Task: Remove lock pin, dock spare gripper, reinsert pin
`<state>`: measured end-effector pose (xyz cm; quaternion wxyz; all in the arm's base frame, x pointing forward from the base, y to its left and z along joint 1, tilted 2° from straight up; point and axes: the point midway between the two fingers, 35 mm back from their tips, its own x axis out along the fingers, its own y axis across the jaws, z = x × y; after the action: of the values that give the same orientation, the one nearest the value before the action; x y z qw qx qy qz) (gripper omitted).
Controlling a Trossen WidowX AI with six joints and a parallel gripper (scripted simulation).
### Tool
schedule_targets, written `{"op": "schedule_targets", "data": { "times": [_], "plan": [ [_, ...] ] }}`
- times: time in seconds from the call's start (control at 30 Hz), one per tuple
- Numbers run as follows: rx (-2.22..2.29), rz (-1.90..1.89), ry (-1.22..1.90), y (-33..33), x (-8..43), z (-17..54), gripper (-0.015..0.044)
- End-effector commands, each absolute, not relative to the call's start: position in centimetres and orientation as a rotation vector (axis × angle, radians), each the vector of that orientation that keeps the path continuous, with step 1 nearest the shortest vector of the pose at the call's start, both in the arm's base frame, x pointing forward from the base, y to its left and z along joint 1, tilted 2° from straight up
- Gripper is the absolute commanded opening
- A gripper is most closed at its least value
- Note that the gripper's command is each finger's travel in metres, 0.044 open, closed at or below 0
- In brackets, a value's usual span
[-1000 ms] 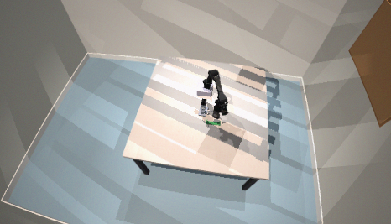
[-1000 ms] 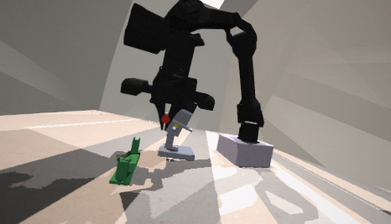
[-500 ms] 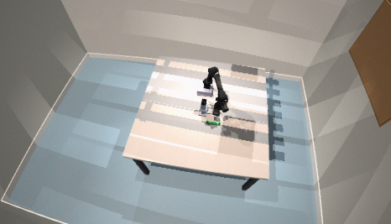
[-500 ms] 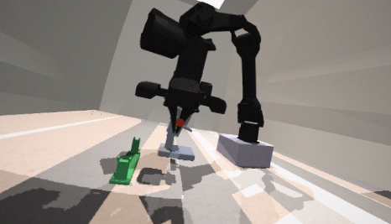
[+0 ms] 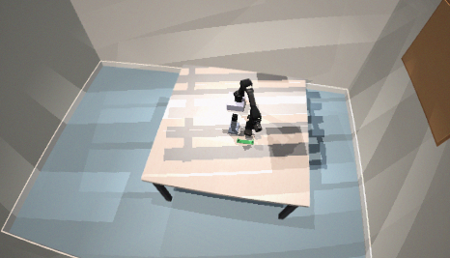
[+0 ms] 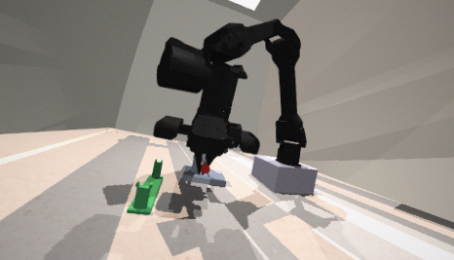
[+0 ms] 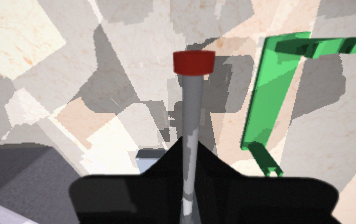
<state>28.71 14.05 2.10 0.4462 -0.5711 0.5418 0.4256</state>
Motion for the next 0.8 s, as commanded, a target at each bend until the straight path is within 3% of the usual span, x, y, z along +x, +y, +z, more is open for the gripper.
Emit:
{"op": "schedule_targets", "data": {
  "times": [0.0, 0.77],
  "plan": [
    [-1.411, 1.059, 1.344, 13.7, 28.7, 2.0, 0.0000],
    [-1.408, 1.063, 1.349, 12.1, 28.7, 2.1, 0.0000]
  ]
}}
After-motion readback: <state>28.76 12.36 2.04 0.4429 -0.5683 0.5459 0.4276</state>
